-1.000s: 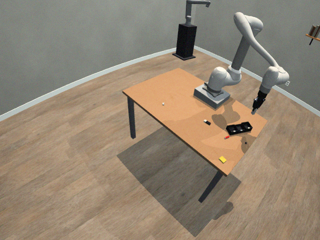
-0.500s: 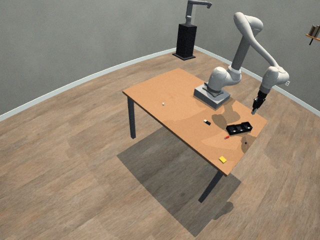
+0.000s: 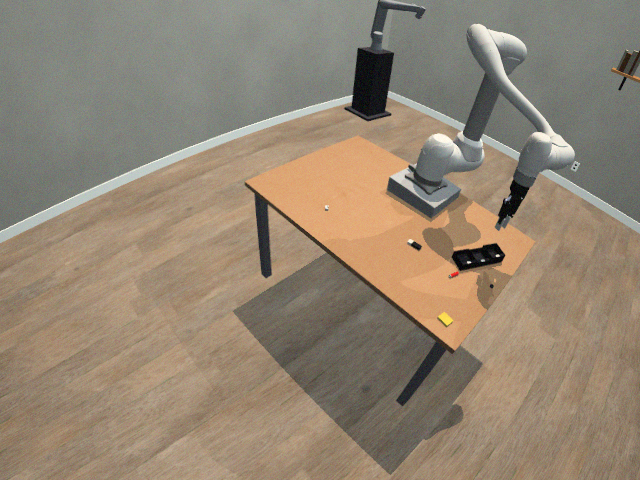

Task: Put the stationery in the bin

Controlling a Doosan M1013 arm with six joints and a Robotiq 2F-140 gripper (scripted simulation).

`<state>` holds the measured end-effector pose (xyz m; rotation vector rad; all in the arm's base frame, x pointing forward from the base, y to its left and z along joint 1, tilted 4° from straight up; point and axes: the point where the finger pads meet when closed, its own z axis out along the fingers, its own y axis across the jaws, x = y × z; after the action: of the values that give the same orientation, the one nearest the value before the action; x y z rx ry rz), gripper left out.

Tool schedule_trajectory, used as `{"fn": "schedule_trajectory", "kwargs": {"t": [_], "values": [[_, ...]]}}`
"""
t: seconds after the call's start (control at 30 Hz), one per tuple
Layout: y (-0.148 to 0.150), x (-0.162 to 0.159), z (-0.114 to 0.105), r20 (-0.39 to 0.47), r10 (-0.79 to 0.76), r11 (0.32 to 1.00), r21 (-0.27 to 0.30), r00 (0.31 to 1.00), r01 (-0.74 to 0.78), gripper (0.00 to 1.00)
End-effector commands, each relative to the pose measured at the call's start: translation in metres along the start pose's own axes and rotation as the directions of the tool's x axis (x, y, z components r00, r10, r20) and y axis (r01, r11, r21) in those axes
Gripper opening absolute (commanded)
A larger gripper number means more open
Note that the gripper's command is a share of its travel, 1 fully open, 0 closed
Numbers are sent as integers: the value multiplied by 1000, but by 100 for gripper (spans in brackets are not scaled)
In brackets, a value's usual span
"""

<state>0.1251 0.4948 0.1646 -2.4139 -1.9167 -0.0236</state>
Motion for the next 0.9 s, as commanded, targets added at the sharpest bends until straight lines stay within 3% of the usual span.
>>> {"fn": "schedule_trajectory", "kwargs": {"t": [0.0,0.3,0.87], "values": [[29,-20,11,-3,-156,988,7,988,156,31],[76,-51,28,-6,-400,916,8,916,400,31],[177,-116,64,-6,-400,916,8,916,400,31]]}}
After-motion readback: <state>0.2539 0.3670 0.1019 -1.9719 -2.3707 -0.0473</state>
